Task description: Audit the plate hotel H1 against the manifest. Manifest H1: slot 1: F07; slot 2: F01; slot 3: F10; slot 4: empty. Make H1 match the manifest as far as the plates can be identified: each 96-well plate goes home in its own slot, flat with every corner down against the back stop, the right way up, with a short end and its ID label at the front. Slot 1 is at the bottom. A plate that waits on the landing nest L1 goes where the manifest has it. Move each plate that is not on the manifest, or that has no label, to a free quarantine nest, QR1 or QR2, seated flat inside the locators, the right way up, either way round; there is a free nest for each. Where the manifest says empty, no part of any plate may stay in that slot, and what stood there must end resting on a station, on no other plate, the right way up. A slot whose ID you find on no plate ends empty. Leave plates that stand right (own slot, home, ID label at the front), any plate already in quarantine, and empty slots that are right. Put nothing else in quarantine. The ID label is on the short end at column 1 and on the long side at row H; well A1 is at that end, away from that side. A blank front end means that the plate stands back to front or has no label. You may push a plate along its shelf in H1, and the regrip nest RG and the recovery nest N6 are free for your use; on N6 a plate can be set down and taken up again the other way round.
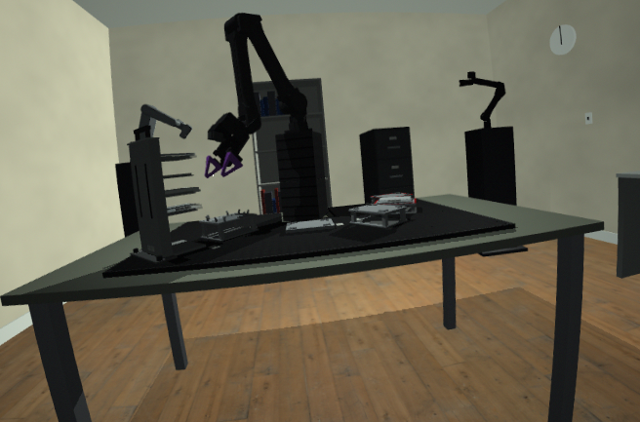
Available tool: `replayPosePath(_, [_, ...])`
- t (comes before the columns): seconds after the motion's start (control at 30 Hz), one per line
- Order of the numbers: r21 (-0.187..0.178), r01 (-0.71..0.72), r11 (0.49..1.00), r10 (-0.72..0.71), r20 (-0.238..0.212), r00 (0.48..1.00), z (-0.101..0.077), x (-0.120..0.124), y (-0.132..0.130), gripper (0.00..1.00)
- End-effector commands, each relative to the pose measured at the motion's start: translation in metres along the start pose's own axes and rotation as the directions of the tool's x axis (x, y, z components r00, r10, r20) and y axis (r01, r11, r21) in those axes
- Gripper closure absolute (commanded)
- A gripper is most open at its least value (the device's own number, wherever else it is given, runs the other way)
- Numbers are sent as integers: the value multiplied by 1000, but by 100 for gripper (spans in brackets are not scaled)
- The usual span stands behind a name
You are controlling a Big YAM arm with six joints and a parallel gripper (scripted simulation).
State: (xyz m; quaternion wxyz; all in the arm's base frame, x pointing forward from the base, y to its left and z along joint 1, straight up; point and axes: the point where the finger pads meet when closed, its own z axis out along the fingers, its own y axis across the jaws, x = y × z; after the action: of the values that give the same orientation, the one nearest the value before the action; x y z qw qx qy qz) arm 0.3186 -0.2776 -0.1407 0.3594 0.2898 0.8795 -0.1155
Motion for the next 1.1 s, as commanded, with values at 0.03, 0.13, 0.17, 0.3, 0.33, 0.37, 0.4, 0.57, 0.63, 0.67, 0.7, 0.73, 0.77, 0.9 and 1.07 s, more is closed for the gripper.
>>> replayPosePath(0.03, [6, 4, 1000, -4, 38, 999, 8, -6, -5, 0])
replayPosePath(0.13, [5, 3, 1000, -4, 35, 999, 8, -3, -5, 0])
replayPosePath(0.17, [6, 4, 1000, -4, 37, 999, 10, -3, -5, 0])
replayPosePath(0.3, [6, 3, 1000, -4, 36, 999, 14, 2, -5, 0])
replayPosePath(0.33, [6, 3, 1000, -4, 36, 999, 15, 4, -5, 0])
replayPosePath(0.37, [6, 3, 1000, -4, 35, 999, 16, 5, -5, 0])
replayPosePath(0.4, [6, 3, 1000, -4, 35, 999, 17, 7, -5, 0])
replayPosePath(0.57, [6, 4, 1000, -4, 34, 999, 22, 14, -5, 0])
replayPosePath(0.63, [5, 4, 1000, -4, 34, 999, 23, 13, -4, 0])
replayPosePath(0.67, [5, 4, 1000, -4, 34, 999, 23, 13, -4, 0])
replayPosePath(0.7, [5, 5, 1000, -6, 50, 999, 21, -1, -4, 0])
replayPosePath(0.73, [3, 5, 1000, -5, 39, 999, 23, 0, -3, 0])
replayPosePath(0.77, [2, 5, 1000, -5, 40, 999, 25, -1, -2, 0])
replayPosePath(0.9, [-3, 5, 1000, -5, 41, 999, 30, -6, 2, 0])
replayPosePath(1.07, [-2, -1, 1000, 1, 42, 999, 37, -12, 2, 0])
